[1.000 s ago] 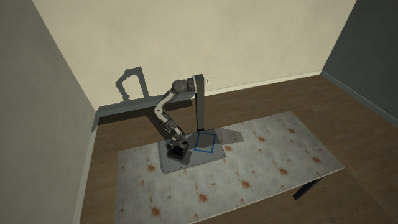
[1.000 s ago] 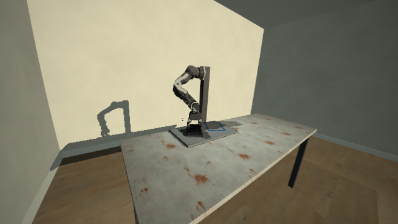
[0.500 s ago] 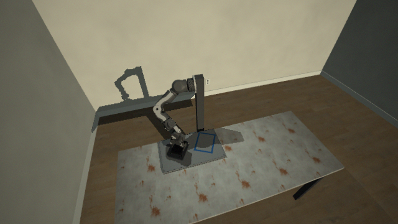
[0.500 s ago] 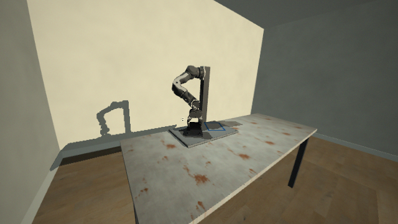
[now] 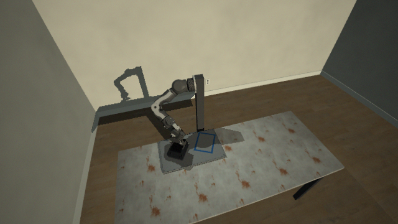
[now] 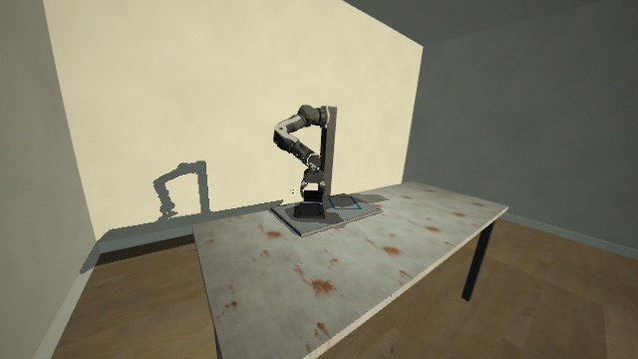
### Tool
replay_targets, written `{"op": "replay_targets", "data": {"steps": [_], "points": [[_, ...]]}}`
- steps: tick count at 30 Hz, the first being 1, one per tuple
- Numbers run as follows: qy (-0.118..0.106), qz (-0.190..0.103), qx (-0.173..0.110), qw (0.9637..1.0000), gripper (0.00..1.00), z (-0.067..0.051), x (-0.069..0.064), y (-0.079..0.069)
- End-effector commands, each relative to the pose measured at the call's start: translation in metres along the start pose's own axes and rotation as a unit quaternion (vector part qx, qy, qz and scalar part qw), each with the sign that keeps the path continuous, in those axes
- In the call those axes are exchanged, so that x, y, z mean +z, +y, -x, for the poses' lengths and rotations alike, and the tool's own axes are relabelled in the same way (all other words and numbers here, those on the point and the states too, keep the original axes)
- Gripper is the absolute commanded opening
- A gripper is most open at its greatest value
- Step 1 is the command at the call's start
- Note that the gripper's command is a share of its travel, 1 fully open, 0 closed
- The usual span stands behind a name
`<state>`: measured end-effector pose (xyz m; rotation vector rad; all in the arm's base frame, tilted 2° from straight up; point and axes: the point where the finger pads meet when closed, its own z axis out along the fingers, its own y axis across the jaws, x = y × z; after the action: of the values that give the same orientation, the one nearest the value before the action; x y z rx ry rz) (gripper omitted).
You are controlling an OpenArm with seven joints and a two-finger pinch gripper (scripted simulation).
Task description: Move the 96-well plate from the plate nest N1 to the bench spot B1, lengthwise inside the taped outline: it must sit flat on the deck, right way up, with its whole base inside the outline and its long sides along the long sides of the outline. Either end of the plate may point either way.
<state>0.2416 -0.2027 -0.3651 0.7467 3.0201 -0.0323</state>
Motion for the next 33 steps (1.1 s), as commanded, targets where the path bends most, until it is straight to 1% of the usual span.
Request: {"op": "replay_targets", "data": {"steps": [1,6,18,23,33], "points": [[-0.001,-0.002,0.001,1.0000,0.00,0.001,0.000,0.000],[-0.002,-0.002,0.002,1.0000,0.00,-0.001,-0.030,-0.001],[-0.002,-0.002,0.002,1.0000,0.00,-0.001,-0.030,-0.001],[0.003,-0.001,-0.001,1.0000,0.00,-0.005,-0.021,-0.001],[0.003,-0.001,-0.001,1.0000,0.00,-0.005,-0.021,-0.001]]}}
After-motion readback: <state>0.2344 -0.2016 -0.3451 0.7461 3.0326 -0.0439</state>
